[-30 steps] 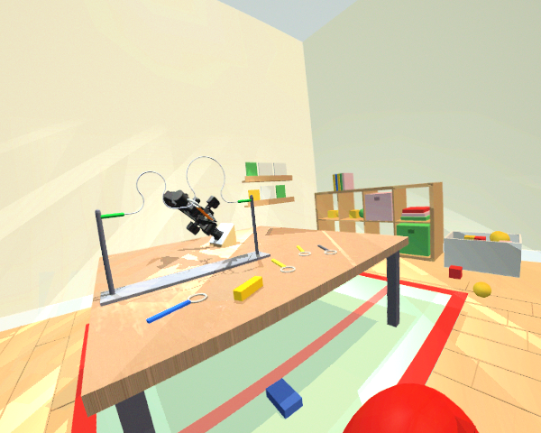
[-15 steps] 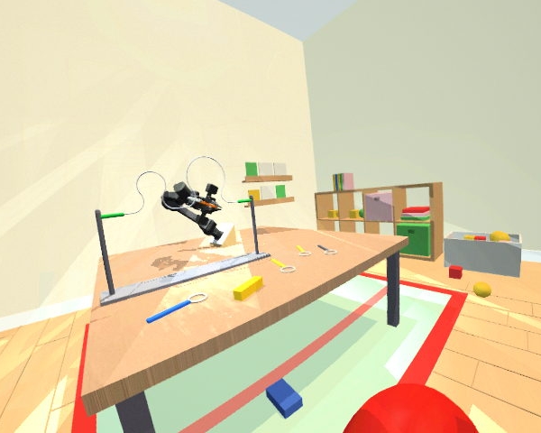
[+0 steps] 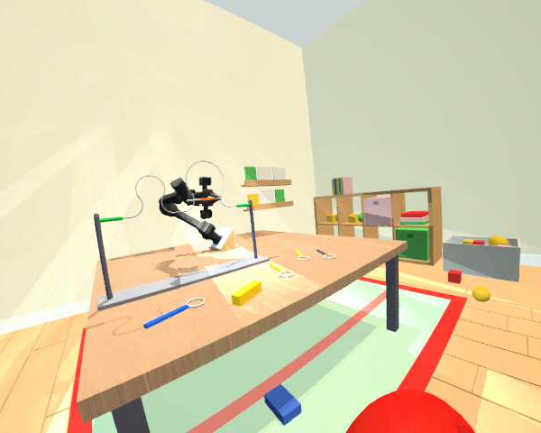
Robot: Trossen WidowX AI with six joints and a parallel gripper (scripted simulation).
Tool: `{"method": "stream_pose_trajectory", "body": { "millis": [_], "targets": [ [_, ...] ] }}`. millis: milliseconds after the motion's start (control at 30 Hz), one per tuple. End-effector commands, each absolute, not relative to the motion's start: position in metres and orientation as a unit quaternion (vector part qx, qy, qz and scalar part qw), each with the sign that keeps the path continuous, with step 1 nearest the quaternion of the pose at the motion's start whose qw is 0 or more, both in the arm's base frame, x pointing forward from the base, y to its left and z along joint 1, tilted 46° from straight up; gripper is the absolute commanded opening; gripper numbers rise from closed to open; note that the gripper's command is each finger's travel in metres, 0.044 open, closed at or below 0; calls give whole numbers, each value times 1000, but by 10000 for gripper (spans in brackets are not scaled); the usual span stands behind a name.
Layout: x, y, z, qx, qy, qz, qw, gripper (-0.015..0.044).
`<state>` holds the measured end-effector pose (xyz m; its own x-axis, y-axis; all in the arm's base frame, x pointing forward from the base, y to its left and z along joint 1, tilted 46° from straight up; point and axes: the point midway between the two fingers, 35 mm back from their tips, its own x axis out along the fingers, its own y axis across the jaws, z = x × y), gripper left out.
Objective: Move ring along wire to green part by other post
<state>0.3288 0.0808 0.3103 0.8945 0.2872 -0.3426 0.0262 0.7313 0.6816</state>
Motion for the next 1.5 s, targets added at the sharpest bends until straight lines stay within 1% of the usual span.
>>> {"method": "stream_pose_trajectory", "body": {
  "millis": [0, 367, 700, 1067, 1467],
  "targets": [
    [327, 93, 324, 404, 217, 89, 884, -150],
    [324, 111, 355, 497, 214, 119, 833, -150],
    [322, 119, 377, 542, 211, 133, 802, -150],
    [321, 121, 385, 537, 212, 132, 806, -150],
    [322, 120, 384, 488, 215, 116, 838, -150]
  ]
}}
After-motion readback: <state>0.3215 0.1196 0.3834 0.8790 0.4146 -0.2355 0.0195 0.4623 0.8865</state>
